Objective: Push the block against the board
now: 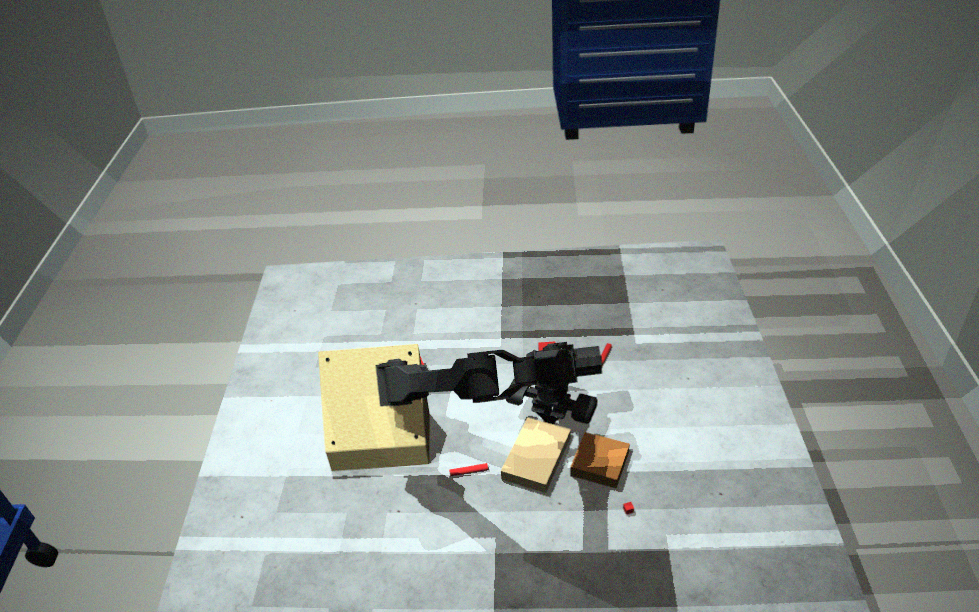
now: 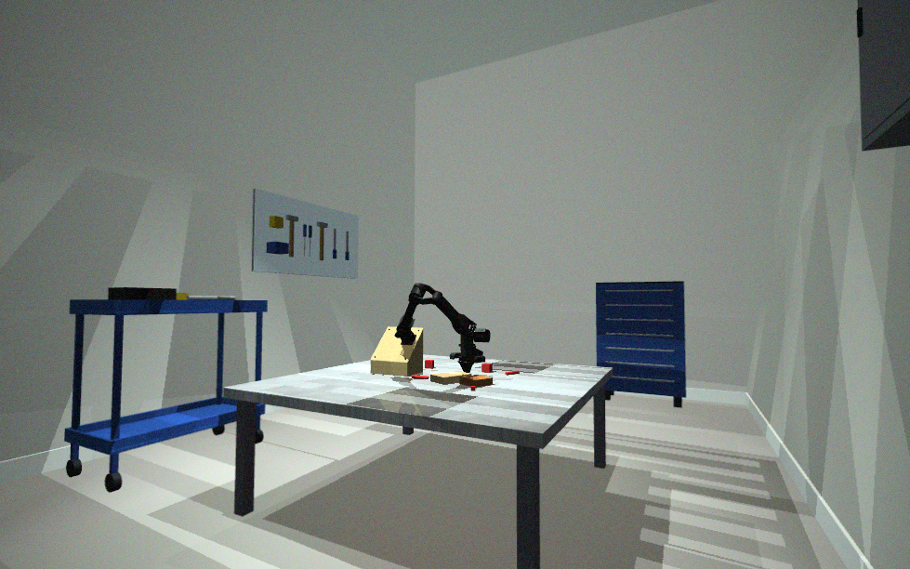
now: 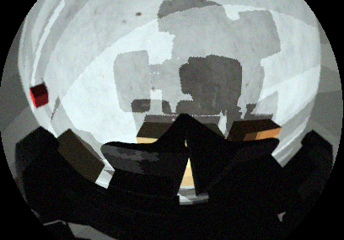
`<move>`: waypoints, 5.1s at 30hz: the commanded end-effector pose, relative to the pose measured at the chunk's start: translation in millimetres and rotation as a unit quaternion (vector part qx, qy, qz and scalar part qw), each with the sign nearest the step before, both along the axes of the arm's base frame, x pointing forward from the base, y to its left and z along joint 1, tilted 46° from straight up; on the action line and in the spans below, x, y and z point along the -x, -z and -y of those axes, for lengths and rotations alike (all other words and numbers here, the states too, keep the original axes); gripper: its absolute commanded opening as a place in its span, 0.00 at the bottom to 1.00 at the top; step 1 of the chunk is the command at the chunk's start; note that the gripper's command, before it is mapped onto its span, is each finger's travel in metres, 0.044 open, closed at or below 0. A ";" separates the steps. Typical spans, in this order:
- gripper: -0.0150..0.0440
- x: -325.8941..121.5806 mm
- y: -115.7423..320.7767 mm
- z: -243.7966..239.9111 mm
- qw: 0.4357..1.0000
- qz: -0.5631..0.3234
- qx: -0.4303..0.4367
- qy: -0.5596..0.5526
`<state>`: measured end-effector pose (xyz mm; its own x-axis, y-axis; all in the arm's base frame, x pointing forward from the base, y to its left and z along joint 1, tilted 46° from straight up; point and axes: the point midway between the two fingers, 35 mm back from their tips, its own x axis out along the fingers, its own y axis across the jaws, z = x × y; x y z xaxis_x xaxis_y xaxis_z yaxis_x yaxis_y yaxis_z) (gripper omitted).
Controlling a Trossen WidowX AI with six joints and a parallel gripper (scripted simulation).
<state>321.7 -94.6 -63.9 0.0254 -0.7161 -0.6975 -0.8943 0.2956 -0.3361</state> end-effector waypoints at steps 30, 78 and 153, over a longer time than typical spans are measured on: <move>0.25 -19.9 29.4 -26.5 1.000 -0.004 0.001 0.002; 0.25 70.9 -58.8 -18.9 0.846 0.380 -0.010 0.374; 0.25 90.5 -36.1 40.8 0.708 0.504 -0.011 0.494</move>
<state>236.9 -137.3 -25.7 0.0151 -0.7190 -0.6949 0.4439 0.6276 -0.6397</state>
